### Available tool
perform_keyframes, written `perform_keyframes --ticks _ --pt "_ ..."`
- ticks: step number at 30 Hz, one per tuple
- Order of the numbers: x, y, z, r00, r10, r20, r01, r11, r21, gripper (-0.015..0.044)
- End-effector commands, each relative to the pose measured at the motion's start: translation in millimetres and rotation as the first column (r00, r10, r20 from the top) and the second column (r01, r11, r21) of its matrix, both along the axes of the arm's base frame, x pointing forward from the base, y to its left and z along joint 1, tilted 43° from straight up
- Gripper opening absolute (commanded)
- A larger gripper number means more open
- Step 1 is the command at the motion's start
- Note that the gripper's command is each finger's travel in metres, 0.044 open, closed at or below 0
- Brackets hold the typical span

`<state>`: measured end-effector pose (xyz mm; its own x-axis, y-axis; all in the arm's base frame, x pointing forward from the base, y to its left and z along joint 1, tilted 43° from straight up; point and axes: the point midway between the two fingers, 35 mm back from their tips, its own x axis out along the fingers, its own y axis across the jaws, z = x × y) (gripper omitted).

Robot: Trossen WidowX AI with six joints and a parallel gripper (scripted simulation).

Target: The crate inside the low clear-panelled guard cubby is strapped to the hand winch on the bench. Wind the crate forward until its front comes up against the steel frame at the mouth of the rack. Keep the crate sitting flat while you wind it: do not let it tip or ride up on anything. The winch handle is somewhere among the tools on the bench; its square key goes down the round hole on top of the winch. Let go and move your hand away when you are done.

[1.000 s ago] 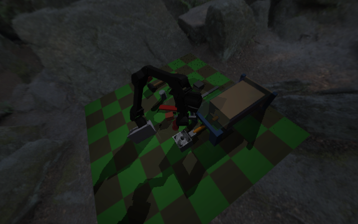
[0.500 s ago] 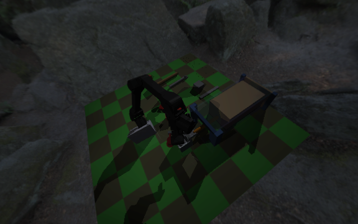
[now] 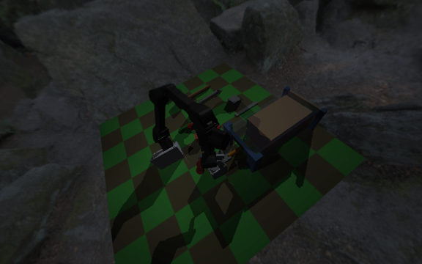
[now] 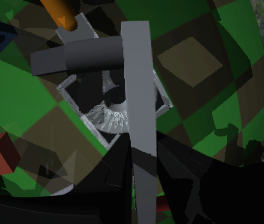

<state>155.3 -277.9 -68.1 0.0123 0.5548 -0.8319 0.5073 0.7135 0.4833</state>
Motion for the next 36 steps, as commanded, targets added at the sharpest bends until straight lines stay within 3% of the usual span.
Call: perform_keyframes --ticks 1,36 --pt "0.0 -3.0 3.8 0.999 0.015 -0.033 -0.018 0.996 -0.091 0.0" --pt "0.9 -2.2 3.4 0.957 0.069 -0.283 -0.217 0.816 -0.536 0.0"
